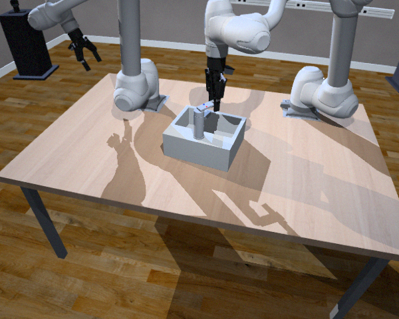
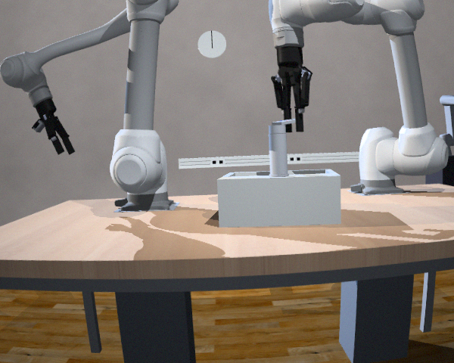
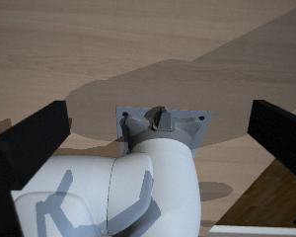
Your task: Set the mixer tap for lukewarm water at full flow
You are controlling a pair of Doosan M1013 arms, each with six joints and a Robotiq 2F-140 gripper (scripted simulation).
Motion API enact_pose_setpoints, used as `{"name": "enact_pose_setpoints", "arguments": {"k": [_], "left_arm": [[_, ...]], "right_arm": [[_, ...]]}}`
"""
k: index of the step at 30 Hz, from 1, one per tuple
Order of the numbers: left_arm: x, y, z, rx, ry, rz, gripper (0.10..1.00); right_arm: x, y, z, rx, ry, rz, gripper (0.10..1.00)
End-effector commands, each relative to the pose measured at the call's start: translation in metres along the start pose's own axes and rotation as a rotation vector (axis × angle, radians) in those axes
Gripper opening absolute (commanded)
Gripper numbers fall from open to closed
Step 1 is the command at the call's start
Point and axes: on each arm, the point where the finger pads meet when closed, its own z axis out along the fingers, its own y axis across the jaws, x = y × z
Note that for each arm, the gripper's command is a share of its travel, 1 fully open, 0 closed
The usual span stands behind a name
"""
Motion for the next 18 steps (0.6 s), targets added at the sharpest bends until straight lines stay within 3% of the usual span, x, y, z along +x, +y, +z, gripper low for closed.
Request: {"name": "enact_pose_setpoints", "arguments": {"k": [1,18], "left_arm": [[-0.0004,0.0002,-0.0013,-0.001,-0.002,0.000,0.099],[-0.0005,-0.0021,-0.0013,-0.001,-0.002,-0.029,0.099]], "right_arm": [[0.0002,-0.0001,-0.0007,0.001,0.001,0.000,1.000],[0.0002,-0.0001,-0.0007,0.001,0.001,0.000,1.000]]}}
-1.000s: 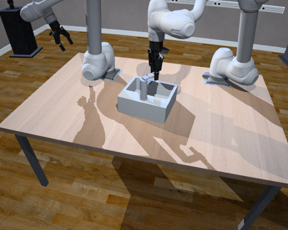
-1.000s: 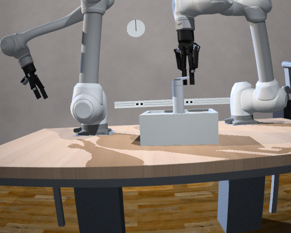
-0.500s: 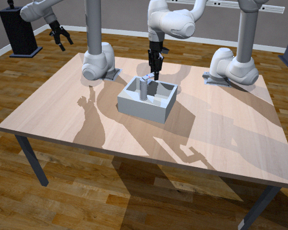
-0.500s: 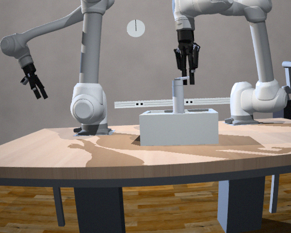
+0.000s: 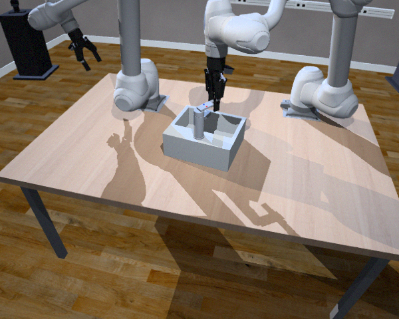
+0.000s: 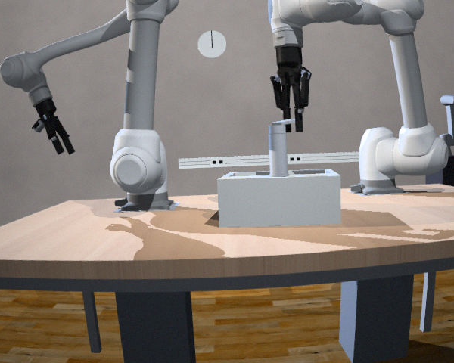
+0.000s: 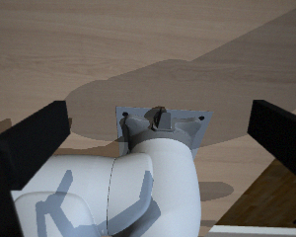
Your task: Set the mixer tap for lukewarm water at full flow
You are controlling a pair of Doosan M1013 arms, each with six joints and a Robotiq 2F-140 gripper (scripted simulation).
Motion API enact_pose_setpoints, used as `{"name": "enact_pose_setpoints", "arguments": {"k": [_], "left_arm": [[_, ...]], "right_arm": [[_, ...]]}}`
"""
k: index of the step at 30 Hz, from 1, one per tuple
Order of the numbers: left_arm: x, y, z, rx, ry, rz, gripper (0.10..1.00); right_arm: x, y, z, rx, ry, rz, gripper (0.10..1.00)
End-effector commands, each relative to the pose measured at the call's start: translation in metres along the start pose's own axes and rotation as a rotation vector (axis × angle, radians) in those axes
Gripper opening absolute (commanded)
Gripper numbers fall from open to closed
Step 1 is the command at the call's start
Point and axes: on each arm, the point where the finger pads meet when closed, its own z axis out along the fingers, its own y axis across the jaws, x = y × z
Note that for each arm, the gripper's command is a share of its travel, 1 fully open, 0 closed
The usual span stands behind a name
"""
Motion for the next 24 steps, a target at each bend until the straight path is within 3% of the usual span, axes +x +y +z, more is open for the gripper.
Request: {"name": "enact_pose_setpoints", "arguments": {"k": [1,24], "left_arm": [[0.000,-0.001,-0.001,-0.001,-0.003,-0.014,0.099],[-0.012,-0.041,-0.001,0.000,-0.003,-0.544,0.099]], "right_arm": [[0.000,0.000,-0.001,0.001,0.001,0.000,1.000],[0.000,0.000,-0.001,0.001,0.001,0.000,1.000]]}}
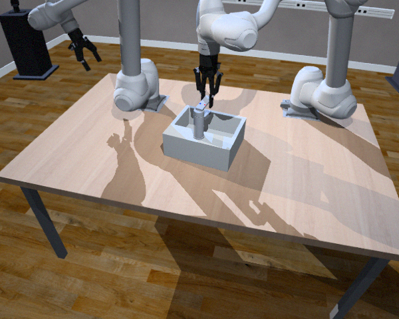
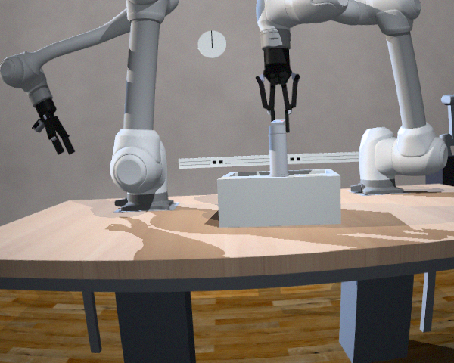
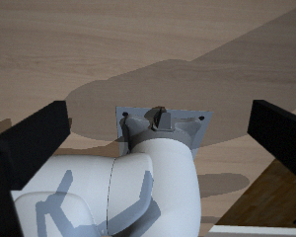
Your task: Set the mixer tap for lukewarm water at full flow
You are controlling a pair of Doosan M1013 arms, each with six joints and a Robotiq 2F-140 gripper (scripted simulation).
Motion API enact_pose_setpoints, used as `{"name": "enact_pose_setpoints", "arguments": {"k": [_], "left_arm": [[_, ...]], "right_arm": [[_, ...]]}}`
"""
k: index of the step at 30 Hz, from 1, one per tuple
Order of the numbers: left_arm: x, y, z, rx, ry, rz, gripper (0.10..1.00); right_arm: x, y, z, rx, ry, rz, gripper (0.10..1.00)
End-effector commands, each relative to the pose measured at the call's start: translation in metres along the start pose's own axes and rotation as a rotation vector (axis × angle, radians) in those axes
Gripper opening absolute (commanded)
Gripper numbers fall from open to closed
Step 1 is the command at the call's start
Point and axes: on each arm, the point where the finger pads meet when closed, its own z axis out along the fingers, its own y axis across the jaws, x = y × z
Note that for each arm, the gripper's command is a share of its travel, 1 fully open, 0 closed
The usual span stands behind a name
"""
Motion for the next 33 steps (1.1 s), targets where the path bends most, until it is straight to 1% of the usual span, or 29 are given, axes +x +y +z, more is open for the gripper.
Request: {"name": "enact_pose_setpoints", "arguments": {"k": [1,7,33], "left_arm": [[-0.0006,-0.0046,-0.0013,-0.001,-0.003,-0.057,0.099],[-0.0008,-0.0078,-0.0013,-0.001,-0.003,-0.099,0.099],[-0.0008,-0.0079,-0.0013,-0.001,-0.003,-0.100,0.099]], "right_arm": [[0.0002,-0.0001,-0.0007,0.001,0.001,0.000,1.000],[0.0002,-0.0001,-0.0007,0.001,0.001,0.000,1.000],[0.0002,-0.0001,-0.0007,0.001,0.001,0.000,1.000]]}}
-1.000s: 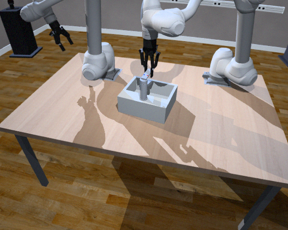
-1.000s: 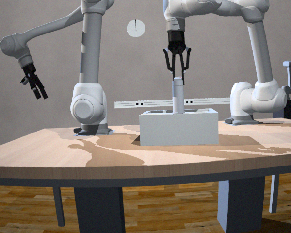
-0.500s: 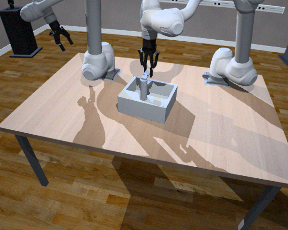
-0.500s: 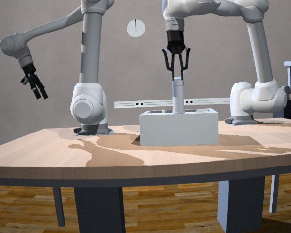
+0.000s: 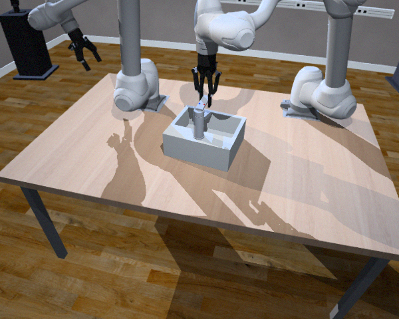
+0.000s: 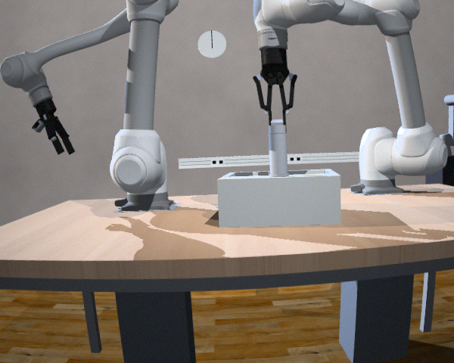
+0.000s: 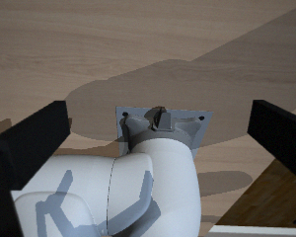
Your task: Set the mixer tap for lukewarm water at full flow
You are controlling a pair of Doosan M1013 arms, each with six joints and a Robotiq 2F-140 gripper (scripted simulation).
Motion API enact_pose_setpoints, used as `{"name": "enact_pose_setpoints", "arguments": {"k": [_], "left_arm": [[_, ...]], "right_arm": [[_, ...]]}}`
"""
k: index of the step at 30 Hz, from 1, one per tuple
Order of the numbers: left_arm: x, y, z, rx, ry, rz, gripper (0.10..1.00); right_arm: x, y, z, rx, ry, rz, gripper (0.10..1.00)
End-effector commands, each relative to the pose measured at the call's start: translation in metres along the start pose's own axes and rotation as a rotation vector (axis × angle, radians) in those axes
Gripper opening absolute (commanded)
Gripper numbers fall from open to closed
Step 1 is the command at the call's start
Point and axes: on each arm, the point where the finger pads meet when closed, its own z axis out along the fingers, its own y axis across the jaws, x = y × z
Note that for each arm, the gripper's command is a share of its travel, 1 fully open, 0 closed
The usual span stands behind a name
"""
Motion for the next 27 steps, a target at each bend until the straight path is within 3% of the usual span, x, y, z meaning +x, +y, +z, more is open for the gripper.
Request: {"name": "enact_pose_setpoints", "arguments": {"k": [1,12,13,27], "left_arm": [[-0.0004,-0.0001,-0.0013,0.001,-0.002,0.000,0.099],[-0.0004,-0.0001,-0.0013,0.001,-0.002,0.000,0.099],[-0.0004,-0.0001,-0.0013,0.001,-0.002,0.000,0.480],[-0.0004,-0.0001,-0.0013,0.001,-0.002,0.000,0.480]], "right_arm": [[0.0002,-0.0001,-0.0007,0.001,0.001,0.000,1.000],[0.0002,-0.0001,-0.0007,0.001,0.001,0.000,1.000],[0.0002,-0.0001,-0.0007,0.001,0.001,0.000,1.000],[0.0002,-0.0001,-0.0007,0.001,0.001,0.000,1.000]]}}
